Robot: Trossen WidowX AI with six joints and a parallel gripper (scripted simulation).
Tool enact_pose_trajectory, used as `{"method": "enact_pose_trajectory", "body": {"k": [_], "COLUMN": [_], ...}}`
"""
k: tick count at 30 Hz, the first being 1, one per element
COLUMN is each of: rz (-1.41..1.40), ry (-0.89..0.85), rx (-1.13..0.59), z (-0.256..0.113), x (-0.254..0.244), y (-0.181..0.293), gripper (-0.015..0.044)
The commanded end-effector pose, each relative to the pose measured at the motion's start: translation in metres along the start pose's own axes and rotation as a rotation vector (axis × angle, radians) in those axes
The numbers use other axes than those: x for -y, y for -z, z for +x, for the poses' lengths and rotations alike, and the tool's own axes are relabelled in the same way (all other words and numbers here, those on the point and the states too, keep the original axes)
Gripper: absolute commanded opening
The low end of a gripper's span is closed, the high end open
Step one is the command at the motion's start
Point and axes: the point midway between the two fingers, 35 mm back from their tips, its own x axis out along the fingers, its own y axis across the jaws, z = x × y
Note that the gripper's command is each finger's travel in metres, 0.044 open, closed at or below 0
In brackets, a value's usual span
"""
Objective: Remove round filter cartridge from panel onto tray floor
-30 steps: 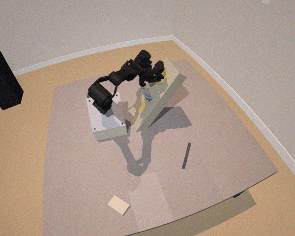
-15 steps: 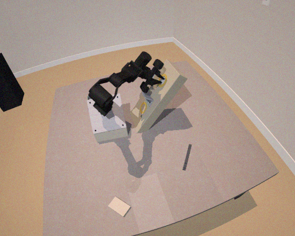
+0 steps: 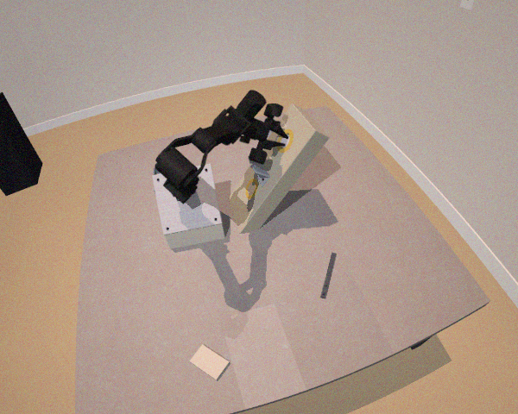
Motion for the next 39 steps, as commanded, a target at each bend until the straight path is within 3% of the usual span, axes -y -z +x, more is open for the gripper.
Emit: {"method": "enact_pose_trajectory", "body": {"k": [1,19,39], "rz": [-0.019,0.022,0.022], "ry": [-0.001,-0.002,-0.002], "rx": [0.003,0.007,0.006], "z": [0.002,-0.071,-0.069], "x": [0.001,0.001,-0.015], "y": [0.002,0.001,-0.008], "gripper": [0.0000,0.0000,0.0000]}}
